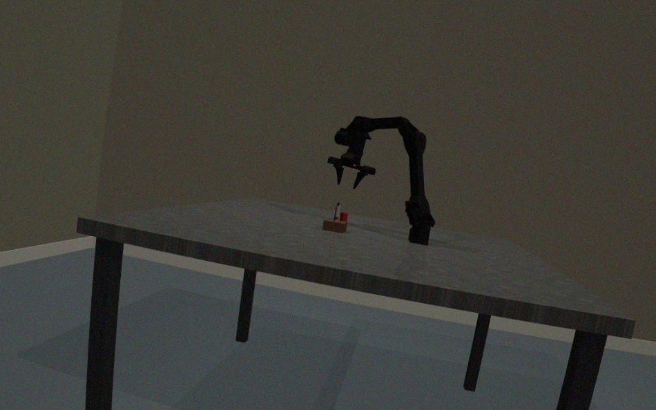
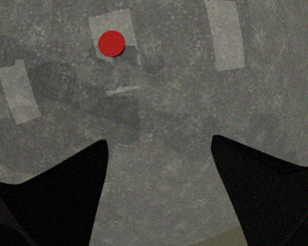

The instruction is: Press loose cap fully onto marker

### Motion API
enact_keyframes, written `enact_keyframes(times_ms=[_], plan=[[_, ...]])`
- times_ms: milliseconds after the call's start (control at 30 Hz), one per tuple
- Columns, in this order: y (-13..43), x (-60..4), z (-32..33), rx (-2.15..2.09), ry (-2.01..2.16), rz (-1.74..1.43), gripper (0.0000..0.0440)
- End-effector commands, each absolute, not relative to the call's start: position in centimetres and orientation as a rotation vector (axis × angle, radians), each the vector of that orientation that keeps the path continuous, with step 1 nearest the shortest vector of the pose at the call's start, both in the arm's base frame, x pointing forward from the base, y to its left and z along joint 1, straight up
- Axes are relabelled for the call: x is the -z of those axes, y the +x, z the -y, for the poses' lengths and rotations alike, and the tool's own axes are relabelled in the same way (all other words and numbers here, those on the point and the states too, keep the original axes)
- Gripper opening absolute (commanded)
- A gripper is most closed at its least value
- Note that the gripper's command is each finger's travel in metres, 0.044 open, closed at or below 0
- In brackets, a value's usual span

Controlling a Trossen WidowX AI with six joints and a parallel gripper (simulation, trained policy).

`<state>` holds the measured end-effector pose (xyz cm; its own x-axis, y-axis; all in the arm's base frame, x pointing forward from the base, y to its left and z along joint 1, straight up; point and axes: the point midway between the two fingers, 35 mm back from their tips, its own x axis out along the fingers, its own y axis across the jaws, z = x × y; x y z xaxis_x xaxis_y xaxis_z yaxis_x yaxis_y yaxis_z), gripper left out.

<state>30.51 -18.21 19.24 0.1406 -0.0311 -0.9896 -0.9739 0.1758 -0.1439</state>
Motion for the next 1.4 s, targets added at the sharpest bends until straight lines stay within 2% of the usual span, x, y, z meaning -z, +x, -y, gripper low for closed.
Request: enact_keyframes(times_ms=[0,1367], plan=[[30.5,-18.2,17.8,-1.002,-1.134,-1.219,0.0310],[30.1,-9.1,11.8,-1.392,-1.067,-1.230,0.0271]])
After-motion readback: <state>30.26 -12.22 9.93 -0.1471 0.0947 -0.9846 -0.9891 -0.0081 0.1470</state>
